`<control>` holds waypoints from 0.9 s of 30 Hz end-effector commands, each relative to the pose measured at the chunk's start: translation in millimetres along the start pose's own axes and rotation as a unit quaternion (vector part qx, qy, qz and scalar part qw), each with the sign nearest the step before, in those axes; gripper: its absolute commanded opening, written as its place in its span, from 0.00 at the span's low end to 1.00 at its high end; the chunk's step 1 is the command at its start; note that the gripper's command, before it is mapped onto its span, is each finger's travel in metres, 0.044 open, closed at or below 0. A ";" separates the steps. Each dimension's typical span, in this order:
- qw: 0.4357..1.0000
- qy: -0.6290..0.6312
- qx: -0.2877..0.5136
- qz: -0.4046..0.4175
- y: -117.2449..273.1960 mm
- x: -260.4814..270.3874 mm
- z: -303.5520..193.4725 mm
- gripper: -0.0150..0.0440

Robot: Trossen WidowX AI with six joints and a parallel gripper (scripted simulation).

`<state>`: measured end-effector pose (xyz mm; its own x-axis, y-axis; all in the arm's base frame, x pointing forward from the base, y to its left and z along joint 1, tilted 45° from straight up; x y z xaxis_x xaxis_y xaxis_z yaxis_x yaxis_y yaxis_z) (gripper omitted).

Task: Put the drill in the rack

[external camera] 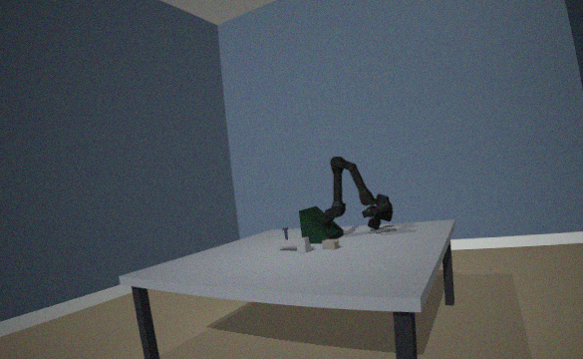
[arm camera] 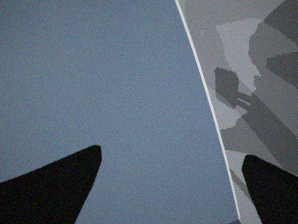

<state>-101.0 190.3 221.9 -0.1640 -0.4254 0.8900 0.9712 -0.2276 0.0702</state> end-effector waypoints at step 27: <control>0.895 0.109 -0.272 -0.336 141.6 -36.3 119.5 0.25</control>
<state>29.6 271.3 249.9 -0.6887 -0.2670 0.6741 0.5466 -0.8020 0.2408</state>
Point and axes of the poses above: the point midway between the two fingers, 35 mm back from their tips, its own y axis back along the fingers, its own x axis across the jaws, z = x × y, the point moved 3 cm from there along y, back along the fingers, and after that the axes turned 4 degrees about y, right-handed, at the moved point
